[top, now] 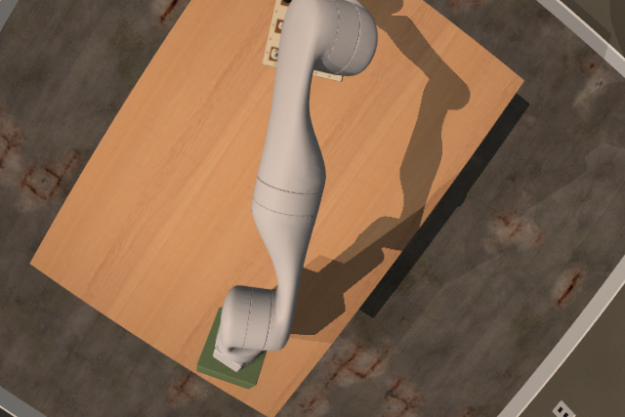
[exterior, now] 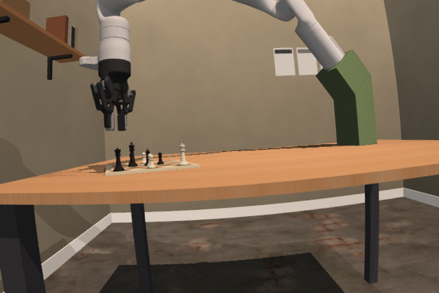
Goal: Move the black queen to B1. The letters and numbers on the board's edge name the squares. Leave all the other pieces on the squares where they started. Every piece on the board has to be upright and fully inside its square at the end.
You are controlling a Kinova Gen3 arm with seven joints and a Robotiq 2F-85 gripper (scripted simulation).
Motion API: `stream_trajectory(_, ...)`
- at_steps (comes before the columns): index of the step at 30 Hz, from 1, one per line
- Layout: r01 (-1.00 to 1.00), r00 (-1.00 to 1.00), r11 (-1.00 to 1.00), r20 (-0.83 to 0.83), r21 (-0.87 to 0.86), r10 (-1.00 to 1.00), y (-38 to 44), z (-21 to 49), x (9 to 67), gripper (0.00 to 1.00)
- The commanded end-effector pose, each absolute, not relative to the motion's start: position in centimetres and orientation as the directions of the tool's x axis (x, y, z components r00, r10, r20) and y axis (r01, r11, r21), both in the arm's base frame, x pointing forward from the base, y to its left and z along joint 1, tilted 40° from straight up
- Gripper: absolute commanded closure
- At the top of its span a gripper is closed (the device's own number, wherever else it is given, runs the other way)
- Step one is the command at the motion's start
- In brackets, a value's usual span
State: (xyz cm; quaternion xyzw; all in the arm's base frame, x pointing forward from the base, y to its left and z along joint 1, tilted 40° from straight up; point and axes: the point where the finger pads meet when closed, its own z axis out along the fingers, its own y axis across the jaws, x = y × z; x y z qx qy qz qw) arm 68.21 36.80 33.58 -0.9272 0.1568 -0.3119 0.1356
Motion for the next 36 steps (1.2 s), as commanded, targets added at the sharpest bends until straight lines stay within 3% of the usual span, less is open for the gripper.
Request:
stream_trajectory(1, -0.207, 0.758, -0.914, 0.534, -0.348, -0.375, 36.9, 33.1, 68.5, 0.59)
stream_trajectory(36, -0.207, 0.758, -0.914, 0.534, -0.348, -0.375, 37.3, 31.2, 70.0, 0.59)
